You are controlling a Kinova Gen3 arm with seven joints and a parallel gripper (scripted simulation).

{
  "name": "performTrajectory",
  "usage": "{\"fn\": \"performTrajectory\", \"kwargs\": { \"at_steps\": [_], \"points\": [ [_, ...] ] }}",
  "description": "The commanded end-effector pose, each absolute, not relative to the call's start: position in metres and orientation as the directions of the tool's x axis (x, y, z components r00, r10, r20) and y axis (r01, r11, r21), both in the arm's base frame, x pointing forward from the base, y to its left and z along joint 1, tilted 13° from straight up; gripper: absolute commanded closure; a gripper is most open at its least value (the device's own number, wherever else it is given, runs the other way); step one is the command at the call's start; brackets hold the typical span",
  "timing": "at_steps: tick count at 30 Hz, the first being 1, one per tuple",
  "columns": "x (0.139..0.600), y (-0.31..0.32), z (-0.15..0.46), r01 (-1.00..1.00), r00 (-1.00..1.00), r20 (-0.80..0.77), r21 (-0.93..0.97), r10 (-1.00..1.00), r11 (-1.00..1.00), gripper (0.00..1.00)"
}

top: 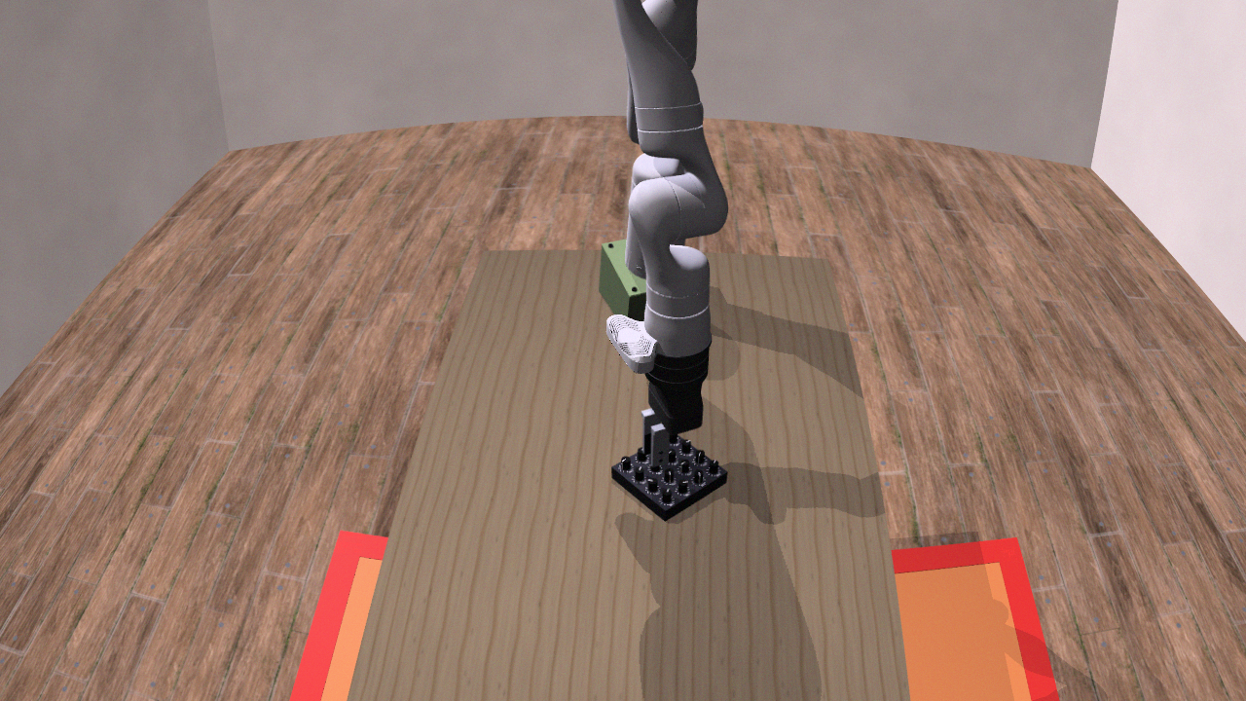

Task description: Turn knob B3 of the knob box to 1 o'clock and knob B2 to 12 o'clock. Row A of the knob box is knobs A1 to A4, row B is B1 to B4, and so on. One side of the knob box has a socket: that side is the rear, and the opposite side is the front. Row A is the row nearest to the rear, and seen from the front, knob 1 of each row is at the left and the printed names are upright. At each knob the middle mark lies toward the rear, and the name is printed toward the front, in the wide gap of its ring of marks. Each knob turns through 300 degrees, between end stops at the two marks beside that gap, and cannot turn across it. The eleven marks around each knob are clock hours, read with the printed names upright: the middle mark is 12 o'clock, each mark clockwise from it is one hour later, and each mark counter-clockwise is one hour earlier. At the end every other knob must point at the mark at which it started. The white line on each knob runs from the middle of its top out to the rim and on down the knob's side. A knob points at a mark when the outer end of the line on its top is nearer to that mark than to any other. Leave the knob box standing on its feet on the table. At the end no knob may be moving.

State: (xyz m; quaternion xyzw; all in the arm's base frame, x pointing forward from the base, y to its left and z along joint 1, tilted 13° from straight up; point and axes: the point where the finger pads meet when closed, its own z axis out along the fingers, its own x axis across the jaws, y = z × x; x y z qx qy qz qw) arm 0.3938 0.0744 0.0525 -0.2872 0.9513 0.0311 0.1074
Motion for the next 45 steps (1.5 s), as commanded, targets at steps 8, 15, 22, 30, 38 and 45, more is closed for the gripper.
{"fn": "performTrajectory", "kwargs": {
  "at_steps": [8,15,22,30,38,45],
  "points": [
    [0.3942,0.0744,0.053,-0.553,-0.812,-0.223,-0.003,-0.54,0.833,0.54],
    [0.3942,0.0744,0.053,-0.553,-0.812,-0.223,-0.003,-0.54,0.833,0.54],
    [0.3942,0.0744,0.053,-0.553,-0.812,-0.223,-0.003,-0.54,0.833,0.54],
    [0.3942,0.0745,0.0527,-0.553,-0.812,-0.223,-0.003,-0.54,0.833,0.54],
    [0.395,0.075,0.0487,-0.553,-0.812,-0.223,-0.003,-0.54,0.833,0.54],
    [0.396,0.0756,0.0437,-0.553,-0.812,-0.223,-0.003,-0.54,0.833,0.54]
  ]
}}
